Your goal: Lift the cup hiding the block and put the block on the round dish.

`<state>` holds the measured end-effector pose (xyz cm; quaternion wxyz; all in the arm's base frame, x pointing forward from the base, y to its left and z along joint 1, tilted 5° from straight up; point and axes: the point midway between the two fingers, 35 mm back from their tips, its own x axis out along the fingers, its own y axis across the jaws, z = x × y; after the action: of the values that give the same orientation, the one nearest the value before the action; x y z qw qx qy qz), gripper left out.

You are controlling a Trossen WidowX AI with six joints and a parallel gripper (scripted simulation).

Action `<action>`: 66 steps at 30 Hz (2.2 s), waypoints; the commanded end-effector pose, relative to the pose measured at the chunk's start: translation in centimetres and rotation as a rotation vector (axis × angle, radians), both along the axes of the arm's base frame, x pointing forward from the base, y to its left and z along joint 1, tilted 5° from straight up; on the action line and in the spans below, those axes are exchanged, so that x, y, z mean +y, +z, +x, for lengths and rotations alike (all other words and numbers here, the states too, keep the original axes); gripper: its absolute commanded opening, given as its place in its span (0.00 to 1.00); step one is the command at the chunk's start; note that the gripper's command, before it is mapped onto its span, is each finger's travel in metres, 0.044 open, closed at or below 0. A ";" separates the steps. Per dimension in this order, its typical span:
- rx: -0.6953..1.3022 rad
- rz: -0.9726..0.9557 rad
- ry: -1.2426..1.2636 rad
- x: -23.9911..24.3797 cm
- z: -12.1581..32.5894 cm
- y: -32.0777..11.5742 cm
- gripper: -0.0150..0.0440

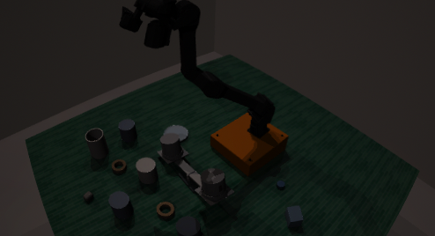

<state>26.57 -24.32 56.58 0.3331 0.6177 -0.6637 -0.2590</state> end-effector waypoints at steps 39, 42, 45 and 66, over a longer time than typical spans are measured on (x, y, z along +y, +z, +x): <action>-0.758 -0.573 -0.070 0.3 -19.5 9.5 1.00; -0.800 -0.647 -0.076 1.0 -21.2 10.1 1.00; -0.838 -0.727 -0.081 1.9 -23.0 10.6 1.00; -0.937 -1.345 -0.048 12.3 -32.3 12.2 1.00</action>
<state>-5.06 -13.40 68.89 0.2991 0.3340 -0.7736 0.4478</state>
